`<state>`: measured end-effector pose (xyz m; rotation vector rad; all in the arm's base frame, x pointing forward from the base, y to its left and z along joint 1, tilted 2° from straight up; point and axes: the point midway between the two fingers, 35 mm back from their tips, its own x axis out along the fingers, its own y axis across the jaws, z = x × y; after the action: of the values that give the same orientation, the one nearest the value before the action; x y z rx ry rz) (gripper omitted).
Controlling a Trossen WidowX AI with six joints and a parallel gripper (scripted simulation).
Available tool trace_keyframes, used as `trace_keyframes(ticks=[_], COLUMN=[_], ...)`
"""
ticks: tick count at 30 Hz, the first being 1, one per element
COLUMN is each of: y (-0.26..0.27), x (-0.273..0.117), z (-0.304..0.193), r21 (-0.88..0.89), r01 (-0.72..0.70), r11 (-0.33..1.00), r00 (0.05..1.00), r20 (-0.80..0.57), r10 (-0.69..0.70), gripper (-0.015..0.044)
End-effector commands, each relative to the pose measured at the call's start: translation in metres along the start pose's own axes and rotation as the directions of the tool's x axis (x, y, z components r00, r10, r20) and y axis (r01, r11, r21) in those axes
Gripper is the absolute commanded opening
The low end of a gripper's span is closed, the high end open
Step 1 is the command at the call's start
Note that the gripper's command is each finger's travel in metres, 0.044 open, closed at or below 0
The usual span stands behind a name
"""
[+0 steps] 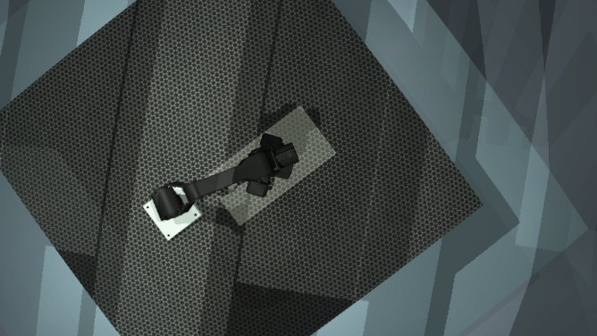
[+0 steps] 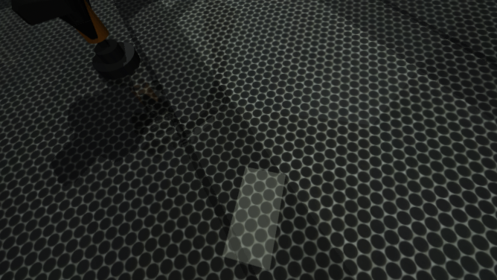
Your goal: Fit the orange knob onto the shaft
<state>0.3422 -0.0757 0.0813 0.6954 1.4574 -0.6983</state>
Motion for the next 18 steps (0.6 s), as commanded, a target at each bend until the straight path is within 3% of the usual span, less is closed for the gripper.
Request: trace_keyframes(ticks=[1,18], y=[0.0016,0.0006], x=[0.0003,0.0036], z=[0.0028,0.0013], r21=[0.106,0.106], r01=[0.001,0.001], r11=[0.994,0.994], r00=[1.0,1.0], r20=[0.005,0.004], r10=[-0.002,-0.002], gripper=[0.0,0.0])
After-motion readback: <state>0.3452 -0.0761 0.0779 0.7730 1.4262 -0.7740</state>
